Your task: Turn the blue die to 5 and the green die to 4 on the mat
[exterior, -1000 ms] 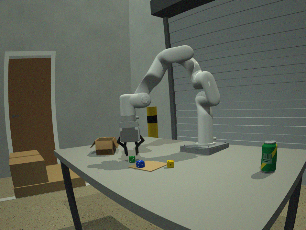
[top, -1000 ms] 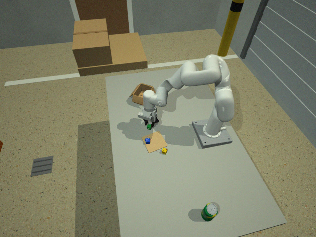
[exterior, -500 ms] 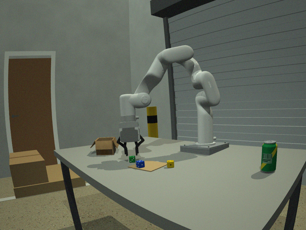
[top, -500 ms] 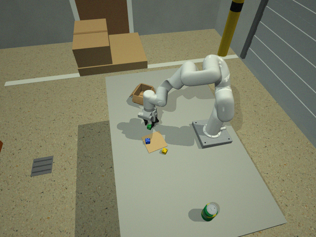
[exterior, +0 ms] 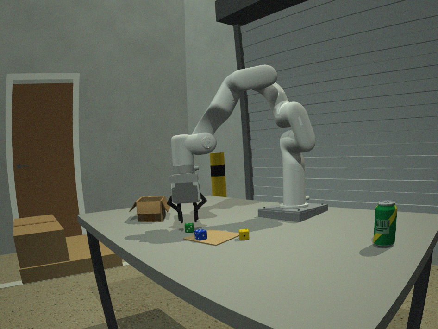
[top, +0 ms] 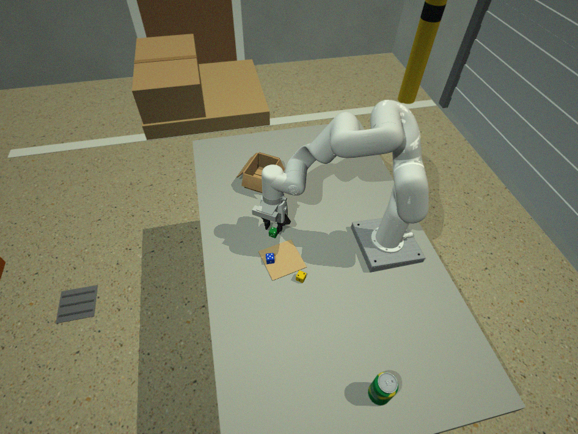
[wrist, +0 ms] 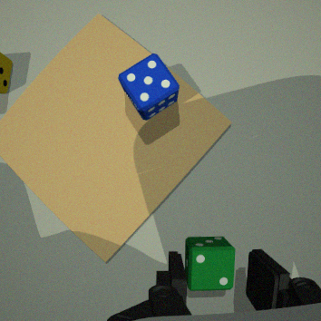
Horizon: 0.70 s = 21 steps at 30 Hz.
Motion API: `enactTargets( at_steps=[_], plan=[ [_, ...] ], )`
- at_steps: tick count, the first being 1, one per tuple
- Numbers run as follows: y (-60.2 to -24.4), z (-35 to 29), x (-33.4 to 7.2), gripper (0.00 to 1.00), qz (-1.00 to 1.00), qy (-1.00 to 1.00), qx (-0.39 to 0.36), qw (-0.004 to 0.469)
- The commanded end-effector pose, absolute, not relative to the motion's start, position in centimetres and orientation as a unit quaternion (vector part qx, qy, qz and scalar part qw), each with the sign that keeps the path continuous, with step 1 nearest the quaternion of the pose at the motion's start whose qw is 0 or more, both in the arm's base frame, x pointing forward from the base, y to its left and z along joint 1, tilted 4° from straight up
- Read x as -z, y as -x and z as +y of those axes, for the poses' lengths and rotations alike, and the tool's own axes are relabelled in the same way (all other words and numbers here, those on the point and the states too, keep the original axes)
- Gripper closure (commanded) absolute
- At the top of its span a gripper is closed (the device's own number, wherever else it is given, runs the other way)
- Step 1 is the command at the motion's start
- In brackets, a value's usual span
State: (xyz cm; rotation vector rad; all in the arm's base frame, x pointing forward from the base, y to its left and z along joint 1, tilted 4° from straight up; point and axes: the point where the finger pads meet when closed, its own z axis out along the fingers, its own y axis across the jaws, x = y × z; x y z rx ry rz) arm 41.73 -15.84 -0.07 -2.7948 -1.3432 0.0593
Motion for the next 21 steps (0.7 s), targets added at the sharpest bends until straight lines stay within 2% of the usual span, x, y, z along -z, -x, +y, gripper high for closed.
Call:
enactTargets(
  at_steps=[1,21],
  plan=[
    [-41.9,-15.9,-0.1,0.53,-0.433,0.901,-0.018,0.019],
    [-41.8,-15.9,1.7,0.53,-0.433,0.901,-0.018,0.019]
  ],
)
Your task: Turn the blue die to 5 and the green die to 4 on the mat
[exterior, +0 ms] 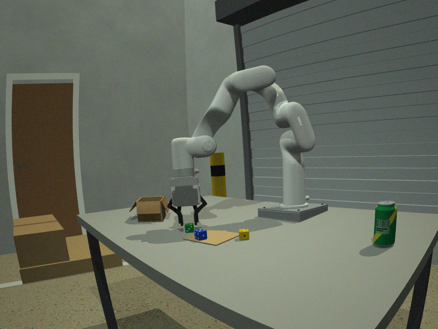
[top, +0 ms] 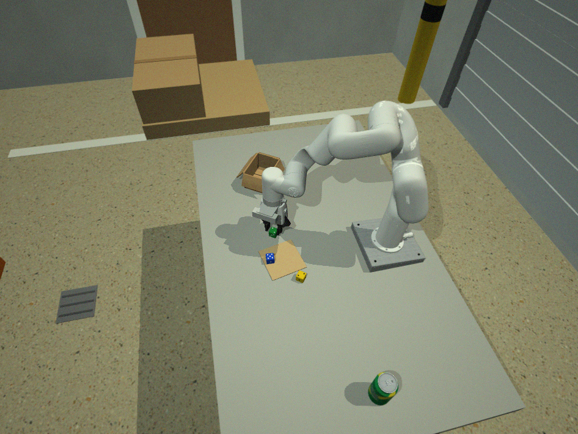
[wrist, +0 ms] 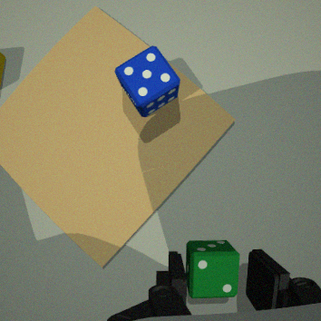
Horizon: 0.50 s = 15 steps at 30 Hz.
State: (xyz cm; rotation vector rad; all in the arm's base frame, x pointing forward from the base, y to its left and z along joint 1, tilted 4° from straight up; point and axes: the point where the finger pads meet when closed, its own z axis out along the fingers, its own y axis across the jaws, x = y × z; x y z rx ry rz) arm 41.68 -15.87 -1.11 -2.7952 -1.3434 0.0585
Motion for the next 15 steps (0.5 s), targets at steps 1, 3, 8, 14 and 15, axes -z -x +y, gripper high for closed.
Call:
enactTargets(
  at_steps=[1,3,8,14,15],
  plan=[
    [-41.7,-15.9,1.9,0.53,-0.433,0.901,-0.018,0.019],
    [-41.7,-15.9,2.3,0.53,-0.433,0.901,-0.018,0.019],
    [-41.7,-16.0,3.0,0.53,-0.433,0.901,-0.018,0.019],
    [-41.7,-16.0,3.3,0.53,-0.433,0.901,-0.018,0.019],
    [-41.7,-16.0,3.3,0.53,-0.433,0.901,-0.018,0.019]
  ],
)
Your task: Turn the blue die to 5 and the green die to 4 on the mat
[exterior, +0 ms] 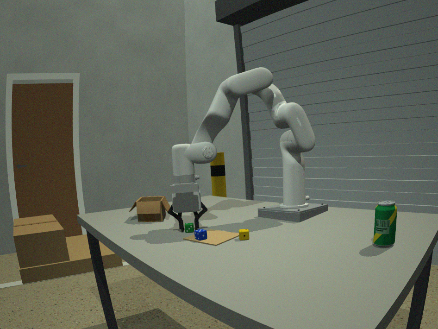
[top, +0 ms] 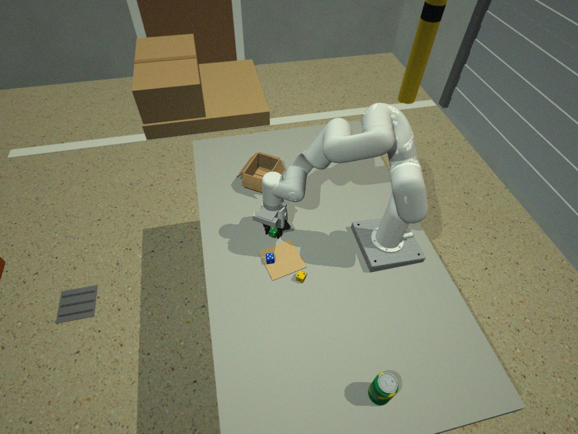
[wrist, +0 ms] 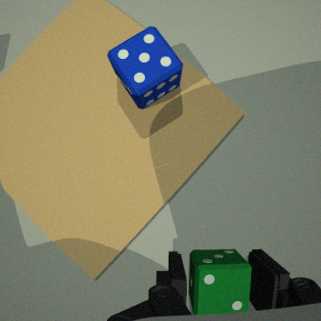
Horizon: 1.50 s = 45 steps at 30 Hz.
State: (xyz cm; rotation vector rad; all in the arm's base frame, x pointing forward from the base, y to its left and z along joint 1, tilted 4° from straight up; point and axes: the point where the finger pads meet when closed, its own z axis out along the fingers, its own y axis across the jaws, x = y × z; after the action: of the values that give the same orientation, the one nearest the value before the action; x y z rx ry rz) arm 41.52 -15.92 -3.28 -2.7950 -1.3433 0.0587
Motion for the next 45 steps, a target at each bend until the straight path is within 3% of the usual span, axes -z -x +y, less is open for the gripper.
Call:
enactTargets(
  at_steps=[1,36,37,45],
  plan=[
    [-41.65,-15.97,3.31,0.53,-0.433,0.901,-0.018,0.019],
    [-41.65,-15.97,3.31,0.53,-0.433,0.901,-0.018,0.019],
    [-41.65,-15.97,3.31,0.73,-0.433,0.901,-0.018,0.019],
    [-41.65,-15.97,3.31,0.73,-0.433,0.901,-0.018,0.019]
  ],
)
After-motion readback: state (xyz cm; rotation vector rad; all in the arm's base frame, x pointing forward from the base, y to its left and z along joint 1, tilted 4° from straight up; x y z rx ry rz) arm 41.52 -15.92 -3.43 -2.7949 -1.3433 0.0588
